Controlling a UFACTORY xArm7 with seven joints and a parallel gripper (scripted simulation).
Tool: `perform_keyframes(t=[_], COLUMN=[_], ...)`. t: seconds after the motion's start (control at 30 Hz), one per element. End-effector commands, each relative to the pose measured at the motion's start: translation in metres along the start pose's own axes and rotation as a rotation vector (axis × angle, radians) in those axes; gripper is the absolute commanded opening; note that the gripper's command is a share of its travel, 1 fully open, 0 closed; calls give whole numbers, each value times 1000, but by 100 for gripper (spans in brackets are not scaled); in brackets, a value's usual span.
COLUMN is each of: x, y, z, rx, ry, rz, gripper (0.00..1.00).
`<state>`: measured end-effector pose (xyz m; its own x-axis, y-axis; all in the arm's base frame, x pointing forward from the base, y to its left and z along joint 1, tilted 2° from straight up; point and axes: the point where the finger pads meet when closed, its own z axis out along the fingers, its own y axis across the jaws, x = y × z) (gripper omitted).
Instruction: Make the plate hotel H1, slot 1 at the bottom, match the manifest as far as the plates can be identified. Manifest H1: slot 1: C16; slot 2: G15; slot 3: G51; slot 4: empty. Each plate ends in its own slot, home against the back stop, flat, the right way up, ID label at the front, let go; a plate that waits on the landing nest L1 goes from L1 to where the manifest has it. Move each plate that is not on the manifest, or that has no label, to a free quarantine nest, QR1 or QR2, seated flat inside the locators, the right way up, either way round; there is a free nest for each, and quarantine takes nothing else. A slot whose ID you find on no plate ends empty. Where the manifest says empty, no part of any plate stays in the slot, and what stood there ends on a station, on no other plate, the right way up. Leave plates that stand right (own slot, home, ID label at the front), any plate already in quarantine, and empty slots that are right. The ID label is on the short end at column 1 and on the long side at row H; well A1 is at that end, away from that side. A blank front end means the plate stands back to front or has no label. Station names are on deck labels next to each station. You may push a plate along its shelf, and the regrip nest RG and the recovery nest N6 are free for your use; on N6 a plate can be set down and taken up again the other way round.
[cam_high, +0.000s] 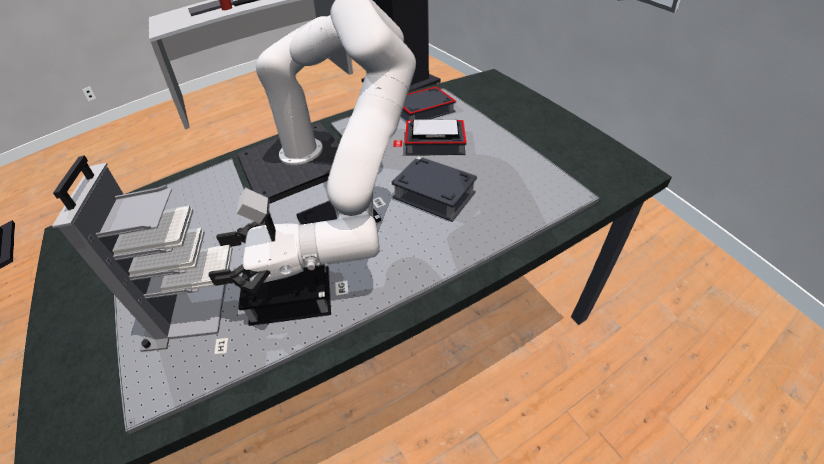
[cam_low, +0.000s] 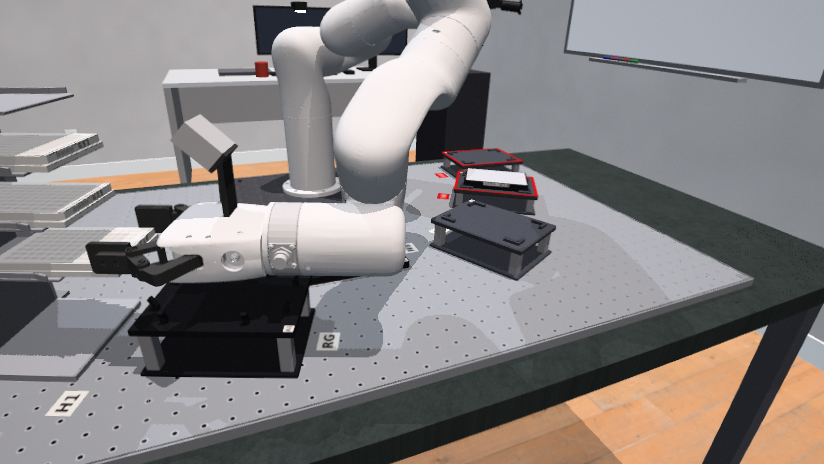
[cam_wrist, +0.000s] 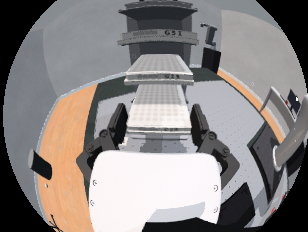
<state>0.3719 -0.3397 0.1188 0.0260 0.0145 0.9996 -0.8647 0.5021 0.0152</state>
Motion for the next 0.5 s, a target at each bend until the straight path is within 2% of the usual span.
perform_keyframes(t=[0.0, 0.47], x=[2, 2], y=[-1, -1], z=[2, 8], rx=[-1, -1], ry=[0, 0], rz=[4, 4], gripper=[0, 0])
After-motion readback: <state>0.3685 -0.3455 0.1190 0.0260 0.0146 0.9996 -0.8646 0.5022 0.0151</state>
